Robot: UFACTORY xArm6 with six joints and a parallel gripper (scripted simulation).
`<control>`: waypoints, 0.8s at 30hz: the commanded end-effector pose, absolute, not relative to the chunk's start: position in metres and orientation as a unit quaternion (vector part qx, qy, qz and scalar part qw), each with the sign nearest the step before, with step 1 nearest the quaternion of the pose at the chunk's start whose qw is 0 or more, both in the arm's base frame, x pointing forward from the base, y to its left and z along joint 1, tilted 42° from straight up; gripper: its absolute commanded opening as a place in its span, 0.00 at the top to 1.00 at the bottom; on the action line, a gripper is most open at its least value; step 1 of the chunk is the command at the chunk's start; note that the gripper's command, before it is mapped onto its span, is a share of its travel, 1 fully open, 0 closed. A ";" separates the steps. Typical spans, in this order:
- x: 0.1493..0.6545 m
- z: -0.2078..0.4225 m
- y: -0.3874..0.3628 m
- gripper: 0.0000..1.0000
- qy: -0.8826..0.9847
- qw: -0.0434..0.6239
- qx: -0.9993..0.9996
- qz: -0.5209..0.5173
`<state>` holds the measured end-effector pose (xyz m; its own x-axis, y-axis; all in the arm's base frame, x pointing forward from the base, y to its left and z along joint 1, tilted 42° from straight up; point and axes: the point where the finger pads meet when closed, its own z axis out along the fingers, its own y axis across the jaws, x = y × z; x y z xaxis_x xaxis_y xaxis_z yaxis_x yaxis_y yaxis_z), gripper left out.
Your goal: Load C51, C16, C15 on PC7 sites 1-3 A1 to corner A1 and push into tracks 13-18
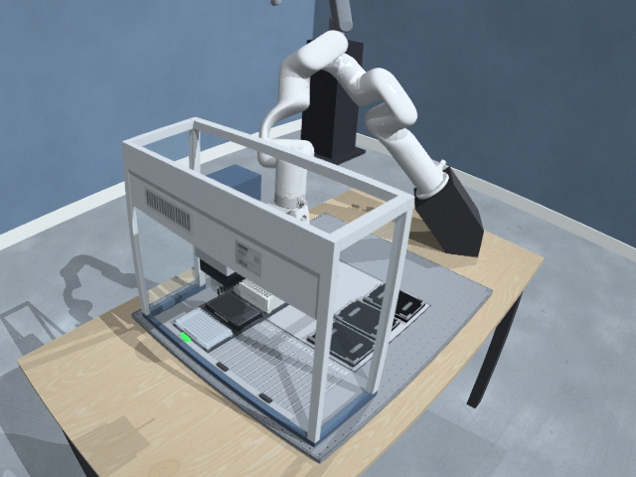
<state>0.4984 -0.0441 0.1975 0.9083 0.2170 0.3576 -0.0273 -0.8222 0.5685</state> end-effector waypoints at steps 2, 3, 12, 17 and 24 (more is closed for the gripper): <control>0.496 0.204 -0.040 0.18 0.051 0.294 0.931 0.209; 0.496 0.204 -0.040 0.18 0.051 0.294 0.931 0.209; 0.490 0.215 -0.032 0.18 0.051 0.293 0.931 0.209; 0.486 0.221 -0.028 0.18 0.051 0.293 0.931 0.209; 0.483 0.227 -0.023 0.18 0.051 0.293 0.931 0.209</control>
